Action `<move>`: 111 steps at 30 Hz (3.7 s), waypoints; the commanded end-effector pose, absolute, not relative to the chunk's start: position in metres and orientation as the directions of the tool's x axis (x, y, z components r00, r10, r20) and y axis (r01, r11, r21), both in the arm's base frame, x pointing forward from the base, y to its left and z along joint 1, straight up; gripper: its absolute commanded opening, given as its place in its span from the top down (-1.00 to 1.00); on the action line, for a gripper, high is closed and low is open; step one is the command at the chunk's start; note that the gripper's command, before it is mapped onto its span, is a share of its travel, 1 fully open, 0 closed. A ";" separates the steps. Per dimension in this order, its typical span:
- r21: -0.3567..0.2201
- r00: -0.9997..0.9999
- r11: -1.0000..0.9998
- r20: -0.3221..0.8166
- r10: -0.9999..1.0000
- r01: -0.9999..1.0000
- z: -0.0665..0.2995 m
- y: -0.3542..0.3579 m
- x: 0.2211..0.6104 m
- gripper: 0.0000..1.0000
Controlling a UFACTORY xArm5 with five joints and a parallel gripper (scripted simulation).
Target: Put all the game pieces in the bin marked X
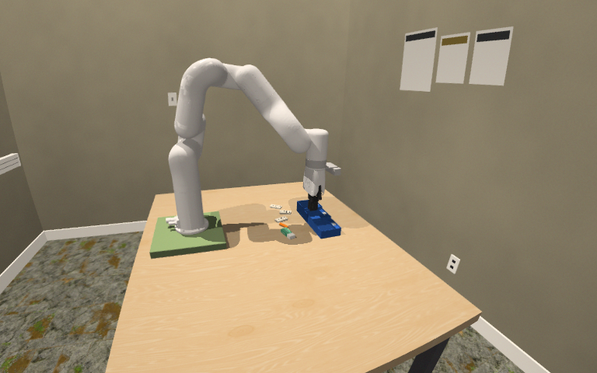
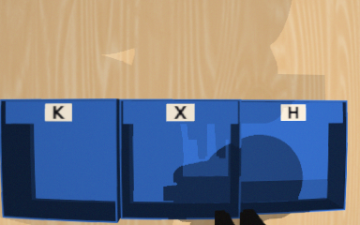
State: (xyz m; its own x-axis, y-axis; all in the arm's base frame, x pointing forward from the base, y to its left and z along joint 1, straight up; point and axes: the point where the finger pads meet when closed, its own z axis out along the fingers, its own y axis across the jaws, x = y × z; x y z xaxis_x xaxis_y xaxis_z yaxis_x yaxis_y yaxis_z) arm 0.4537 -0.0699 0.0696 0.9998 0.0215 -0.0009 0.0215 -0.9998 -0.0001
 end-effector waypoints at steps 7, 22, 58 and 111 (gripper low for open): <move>0.006 1.000 -1.000 0.002 0.022 0.022 0.071 -0.070 0.455 0.82; 0.005 1.000 -1.000 0.002 0.022 0.022 0.071 -0.035 0.455 0.82; 0.005 1.000 -1.000 0.002 0.022 0.022 0.071 0.014 0.454 0.82; 0.005 1.000 -1.000 0.002 0.022 0.022 0.195 0.015 0.454 0.82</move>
State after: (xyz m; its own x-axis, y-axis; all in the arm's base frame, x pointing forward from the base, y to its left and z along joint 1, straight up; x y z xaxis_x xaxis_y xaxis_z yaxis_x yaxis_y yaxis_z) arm 0.4529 0.0146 0.1922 0.9998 0.0215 -0.0033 0.0215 -0.9998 0.0001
